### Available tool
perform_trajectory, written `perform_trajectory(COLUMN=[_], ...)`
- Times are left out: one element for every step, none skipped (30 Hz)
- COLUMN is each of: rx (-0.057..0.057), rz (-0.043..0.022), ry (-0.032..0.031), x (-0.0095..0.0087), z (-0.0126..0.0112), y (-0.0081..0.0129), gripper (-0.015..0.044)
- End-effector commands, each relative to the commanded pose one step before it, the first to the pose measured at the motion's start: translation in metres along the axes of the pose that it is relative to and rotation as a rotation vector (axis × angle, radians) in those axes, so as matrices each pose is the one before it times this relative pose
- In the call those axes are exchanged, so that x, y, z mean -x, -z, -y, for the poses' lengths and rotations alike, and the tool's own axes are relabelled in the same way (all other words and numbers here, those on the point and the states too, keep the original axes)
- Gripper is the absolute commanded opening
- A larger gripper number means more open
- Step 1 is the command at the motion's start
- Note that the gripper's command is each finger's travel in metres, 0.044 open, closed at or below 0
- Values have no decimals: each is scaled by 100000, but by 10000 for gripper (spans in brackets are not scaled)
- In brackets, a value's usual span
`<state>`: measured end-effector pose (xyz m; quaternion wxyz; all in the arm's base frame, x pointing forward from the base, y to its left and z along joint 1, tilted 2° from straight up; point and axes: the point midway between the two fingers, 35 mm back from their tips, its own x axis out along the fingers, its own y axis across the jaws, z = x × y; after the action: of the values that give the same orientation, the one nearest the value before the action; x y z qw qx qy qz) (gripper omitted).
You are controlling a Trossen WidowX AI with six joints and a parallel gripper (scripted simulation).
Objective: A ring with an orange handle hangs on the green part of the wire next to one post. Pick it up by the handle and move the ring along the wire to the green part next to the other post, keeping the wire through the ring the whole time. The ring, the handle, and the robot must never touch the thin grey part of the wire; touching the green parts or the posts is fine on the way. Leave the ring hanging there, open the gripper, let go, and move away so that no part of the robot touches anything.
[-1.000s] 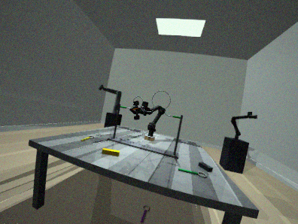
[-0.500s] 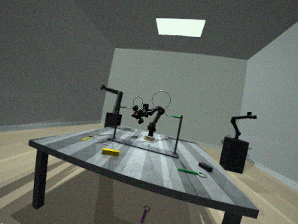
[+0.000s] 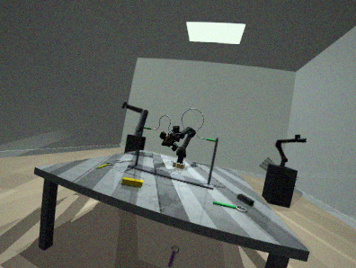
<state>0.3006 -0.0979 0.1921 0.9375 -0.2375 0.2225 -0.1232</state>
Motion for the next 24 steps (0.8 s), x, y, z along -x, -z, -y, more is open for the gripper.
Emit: perform_trajectory(rx=[-9169,-1877,-1844,-1834,-1833,-1737,-1640,-1590,-1574,-1573,-1455,-1342,-1281,-1258,-1252,-1138,-1017,-947,-918,-909,-805,-700,-640,-613], rz=[-1147,-240,-235,-233,-233,-220,-208,-202,-199,-198,-183,-169,-161,-157,-156,-141,-125,-116,-112,-110,-97,-83,-76,-72], ry=[-4569,-1078,-1059,-1053,-1053,-998,-942,-914,-905,-904,-836,-771,-736,-723,-720,-654,-584,-544,-528,-523,-463,-403,-368,-353], x=[332,46,46,45,44,44,43,42,41,41,41,40,39,38,38,37,35,33,32,32,30,28,26,25], z=[-1483,-332,-328,-327,-327,-316,-302,-295,-294,-294,-280,-265,-256,-253,-253,-242,-225,-214,-211,-210,-201,-186,-176,-173], y=[-14,-6,-6,-5,-4,-6,-7,-7,-7,-5,-8,-9,-10,-9,-9,-10,-10,-9,-9,-8,-7,-6,-5,-5], gripper=[-150,-150,-150,-150,-150,-150,-150,-150,-150,-150,-150,-150,-150,-150,-150,-150,-150,-150,-150,-150,-150,-150,-150,-150])
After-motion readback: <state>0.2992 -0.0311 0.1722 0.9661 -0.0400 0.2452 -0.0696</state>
